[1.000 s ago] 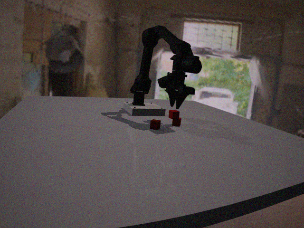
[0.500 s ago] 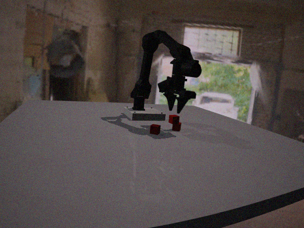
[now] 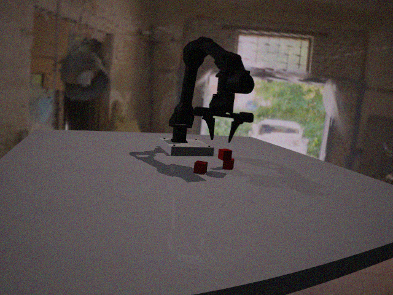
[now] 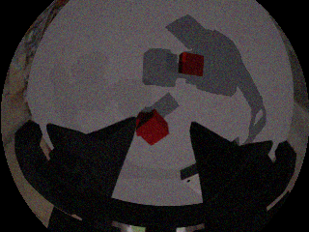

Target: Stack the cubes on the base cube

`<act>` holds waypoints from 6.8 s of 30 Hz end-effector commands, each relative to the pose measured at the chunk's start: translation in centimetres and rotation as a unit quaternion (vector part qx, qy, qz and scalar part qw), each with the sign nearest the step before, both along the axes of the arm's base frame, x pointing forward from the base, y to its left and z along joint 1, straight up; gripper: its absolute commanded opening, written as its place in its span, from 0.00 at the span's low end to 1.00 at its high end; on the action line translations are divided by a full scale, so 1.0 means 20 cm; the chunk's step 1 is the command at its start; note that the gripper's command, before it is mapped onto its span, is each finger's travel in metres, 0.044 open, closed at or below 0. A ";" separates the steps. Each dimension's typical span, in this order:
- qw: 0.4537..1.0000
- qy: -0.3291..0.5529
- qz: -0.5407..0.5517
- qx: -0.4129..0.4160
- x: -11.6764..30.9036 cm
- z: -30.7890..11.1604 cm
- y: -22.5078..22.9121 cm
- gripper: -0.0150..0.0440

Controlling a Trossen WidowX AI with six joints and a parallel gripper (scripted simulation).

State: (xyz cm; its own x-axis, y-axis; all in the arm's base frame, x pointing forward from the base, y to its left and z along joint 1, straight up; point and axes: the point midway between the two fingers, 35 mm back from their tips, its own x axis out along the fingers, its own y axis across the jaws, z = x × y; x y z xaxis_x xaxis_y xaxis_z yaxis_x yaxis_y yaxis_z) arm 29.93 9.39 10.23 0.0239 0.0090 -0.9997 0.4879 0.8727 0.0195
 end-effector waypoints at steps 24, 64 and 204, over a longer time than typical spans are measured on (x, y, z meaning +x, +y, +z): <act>0.804 -0.006 0.594 -0.017 0.16 0.12 -0.26 0.70; 0.700 -0.007 0.714 -0.021 0.20 -0.31 -0.33 0.70; 0.945 0.004 -0.326 0.012 -0.16 0.08 0.31 0.43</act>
State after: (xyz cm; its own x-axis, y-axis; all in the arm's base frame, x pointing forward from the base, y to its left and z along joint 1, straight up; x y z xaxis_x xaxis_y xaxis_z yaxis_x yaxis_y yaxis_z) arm 26.99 15.18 11.62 0.0118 0.0099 -0.9999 0.8963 0.4431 0.0149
